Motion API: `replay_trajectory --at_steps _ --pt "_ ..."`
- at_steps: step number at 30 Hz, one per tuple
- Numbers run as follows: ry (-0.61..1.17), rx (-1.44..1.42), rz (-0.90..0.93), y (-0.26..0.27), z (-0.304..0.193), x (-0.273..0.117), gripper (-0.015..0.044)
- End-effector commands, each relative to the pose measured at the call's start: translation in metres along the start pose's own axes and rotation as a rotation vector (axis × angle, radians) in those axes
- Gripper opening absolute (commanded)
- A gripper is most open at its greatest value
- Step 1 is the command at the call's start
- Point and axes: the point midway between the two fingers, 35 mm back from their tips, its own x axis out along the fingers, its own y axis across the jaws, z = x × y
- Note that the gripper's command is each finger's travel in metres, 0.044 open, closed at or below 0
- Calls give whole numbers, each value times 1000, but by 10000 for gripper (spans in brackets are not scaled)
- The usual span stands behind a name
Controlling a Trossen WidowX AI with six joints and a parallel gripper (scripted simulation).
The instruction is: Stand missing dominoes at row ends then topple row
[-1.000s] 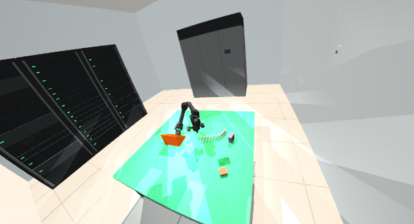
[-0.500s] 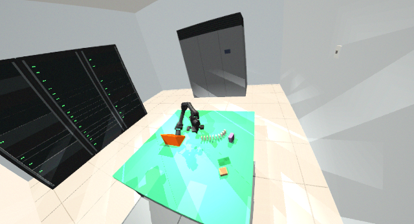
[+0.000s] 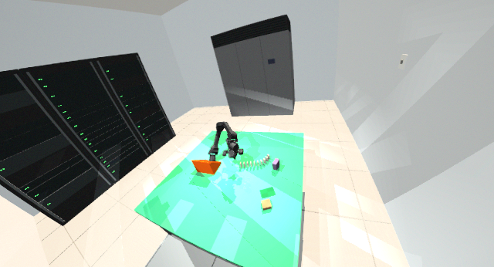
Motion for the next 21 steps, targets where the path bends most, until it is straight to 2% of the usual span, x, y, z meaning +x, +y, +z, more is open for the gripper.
replay_trajectory --at_steps 1,21 --pt "4 5 1 0 -1 1 0" --pt "4 5 1 0 -1 4 0"
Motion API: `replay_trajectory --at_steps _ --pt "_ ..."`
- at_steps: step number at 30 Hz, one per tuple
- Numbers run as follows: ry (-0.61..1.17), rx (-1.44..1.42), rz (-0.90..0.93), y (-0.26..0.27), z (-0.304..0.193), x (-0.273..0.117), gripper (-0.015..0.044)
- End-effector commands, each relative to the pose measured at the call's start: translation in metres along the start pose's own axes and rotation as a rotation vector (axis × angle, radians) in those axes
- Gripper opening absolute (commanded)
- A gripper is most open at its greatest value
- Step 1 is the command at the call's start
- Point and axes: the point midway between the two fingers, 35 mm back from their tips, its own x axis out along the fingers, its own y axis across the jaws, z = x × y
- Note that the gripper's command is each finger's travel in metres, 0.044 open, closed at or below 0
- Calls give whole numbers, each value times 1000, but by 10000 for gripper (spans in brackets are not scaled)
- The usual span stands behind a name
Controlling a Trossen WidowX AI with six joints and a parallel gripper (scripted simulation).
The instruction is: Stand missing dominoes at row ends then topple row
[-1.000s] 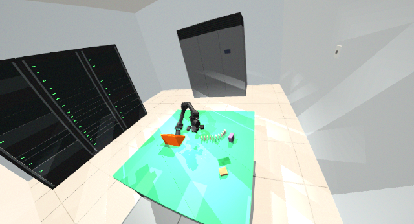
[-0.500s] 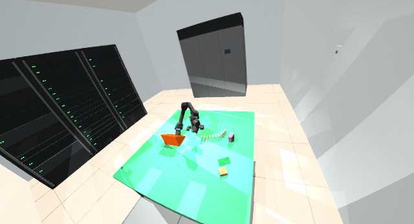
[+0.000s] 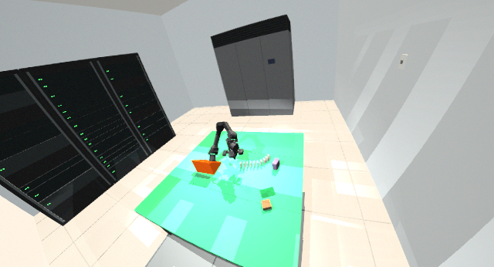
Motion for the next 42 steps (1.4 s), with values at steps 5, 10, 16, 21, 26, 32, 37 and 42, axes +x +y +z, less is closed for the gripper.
replay_trajectory --at_steps 5,10,16,21,26,32,37,42 --pt "5 4 2 2 -1 71 0" --pt "7 4 2 1 -2 81 0" --pt "7 4 2 5 -2 81 0" --pt "7 4 2 13 -2 81 0" --pt "7 4 2 21 -2 80 0" --pt "7 3 3 31 -2 80 0" --pt "7 3 3 39 -2 80 0" --pt "-2 -33 18 40 1 58 0"
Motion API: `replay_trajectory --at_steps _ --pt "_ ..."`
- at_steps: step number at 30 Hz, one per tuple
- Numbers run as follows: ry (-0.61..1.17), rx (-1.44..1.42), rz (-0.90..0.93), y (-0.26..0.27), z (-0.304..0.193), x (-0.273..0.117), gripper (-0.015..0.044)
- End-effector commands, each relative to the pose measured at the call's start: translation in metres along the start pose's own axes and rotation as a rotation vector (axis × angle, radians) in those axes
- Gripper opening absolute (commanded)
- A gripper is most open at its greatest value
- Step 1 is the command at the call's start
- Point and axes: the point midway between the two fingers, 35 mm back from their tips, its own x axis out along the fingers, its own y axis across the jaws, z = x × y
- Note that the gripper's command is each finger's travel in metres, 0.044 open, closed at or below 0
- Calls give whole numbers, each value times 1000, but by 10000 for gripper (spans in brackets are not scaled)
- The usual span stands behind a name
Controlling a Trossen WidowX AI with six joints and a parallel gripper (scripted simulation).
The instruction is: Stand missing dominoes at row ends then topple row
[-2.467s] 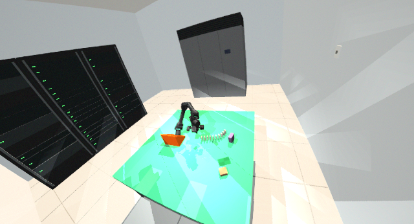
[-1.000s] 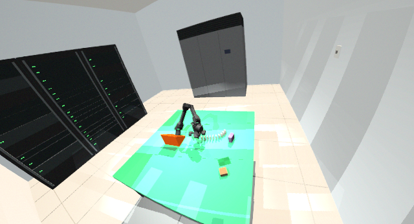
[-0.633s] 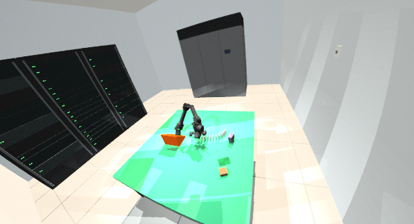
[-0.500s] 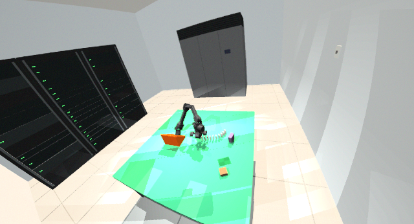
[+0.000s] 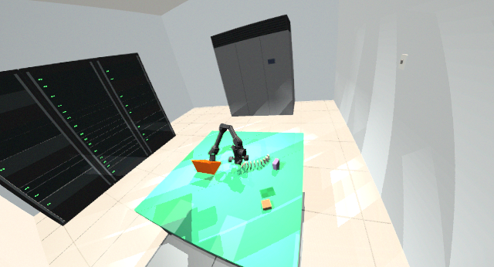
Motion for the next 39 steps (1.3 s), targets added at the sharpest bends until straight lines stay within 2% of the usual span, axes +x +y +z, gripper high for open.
replay_trajectory --at_steps 1,6,39 --pt "-8 -26 17 10 2 -27 0" --pt "-1 9 3 24 -2 -55 0" --pt "-1 9 3 24 -2 -55 0"
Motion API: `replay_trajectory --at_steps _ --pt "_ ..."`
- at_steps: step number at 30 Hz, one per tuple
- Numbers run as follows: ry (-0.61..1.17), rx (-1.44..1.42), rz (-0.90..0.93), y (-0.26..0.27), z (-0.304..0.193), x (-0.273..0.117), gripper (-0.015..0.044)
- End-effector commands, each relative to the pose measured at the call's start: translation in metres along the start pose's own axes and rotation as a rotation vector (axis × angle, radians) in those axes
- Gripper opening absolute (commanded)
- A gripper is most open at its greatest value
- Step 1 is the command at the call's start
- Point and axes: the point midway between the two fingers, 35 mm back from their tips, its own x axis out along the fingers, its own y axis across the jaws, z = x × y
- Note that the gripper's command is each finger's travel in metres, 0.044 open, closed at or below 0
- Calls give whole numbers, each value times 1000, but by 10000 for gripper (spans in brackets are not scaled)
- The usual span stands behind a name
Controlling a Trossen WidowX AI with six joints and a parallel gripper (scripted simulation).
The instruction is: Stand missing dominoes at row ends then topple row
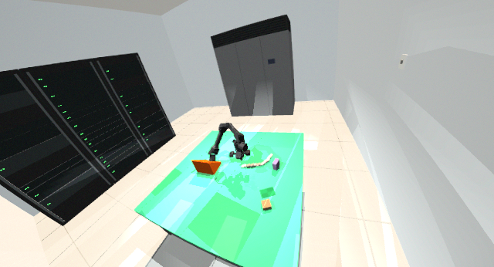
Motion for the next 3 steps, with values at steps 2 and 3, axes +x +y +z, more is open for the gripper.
replay_trajectory --at_steps 2,3 --pt "-2 -5 -4 -1 0 0 0" --pt "-2 -5 -4 -1 0 0 0"
